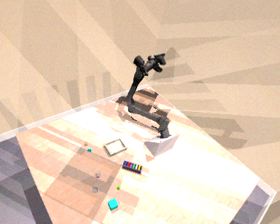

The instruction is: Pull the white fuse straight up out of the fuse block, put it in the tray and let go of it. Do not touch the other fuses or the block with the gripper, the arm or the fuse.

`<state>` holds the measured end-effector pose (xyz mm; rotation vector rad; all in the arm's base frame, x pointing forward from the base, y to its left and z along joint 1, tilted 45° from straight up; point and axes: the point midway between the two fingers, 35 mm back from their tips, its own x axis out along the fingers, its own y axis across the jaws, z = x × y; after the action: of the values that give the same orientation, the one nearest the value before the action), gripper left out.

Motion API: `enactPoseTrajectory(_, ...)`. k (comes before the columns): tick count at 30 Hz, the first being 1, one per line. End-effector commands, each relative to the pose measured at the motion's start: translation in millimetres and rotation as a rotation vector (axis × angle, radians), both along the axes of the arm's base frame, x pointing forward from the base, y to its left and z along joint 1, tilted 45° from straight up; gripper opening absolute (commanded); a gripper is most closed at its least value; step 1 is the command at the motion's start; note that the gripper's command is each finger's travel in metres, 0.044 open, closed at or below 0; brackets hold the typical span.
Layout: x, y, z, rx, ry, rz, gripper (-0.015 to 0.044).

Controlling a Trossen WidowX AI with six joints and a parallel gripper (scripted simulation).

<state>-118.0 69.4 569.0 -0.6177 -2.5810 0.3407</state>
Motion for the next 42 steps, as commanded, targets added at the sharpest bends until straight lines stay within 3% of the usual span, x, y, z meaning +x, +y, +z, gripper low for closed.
enactPoseTrajectory(1, -0.3, 2.6, -0.7, -0.01, 0.002, -0.005, 0.0026)
enactPoseTrajectory(3, -1.5, 23.2, -6.3, -0.087, 0.016, -0.044, 0.0069)
enactPoseTrajectory(11, 19.7, 137.4, -51.6, -0.509, 0.166, -0.302, 0.0069)
enactPoseTrajectory(20, 92.3, 237.2, -123.7, -0.903, 0.456, -0.629, 0.0069)
enactPoseTrajectory(30, 179.8, 280.3, -193.3, -1.142, 0.798, -0.904, 0.0069)
enactPoseTrajectory(34, 208.3, 284.2, -210.0, -1.166, 0.834, -0.961, 0.0069)
enactPoseTrajectory(42, 273.5, 285.3, -268.8, -1.293, 1.112, -1.174, 0.0069)
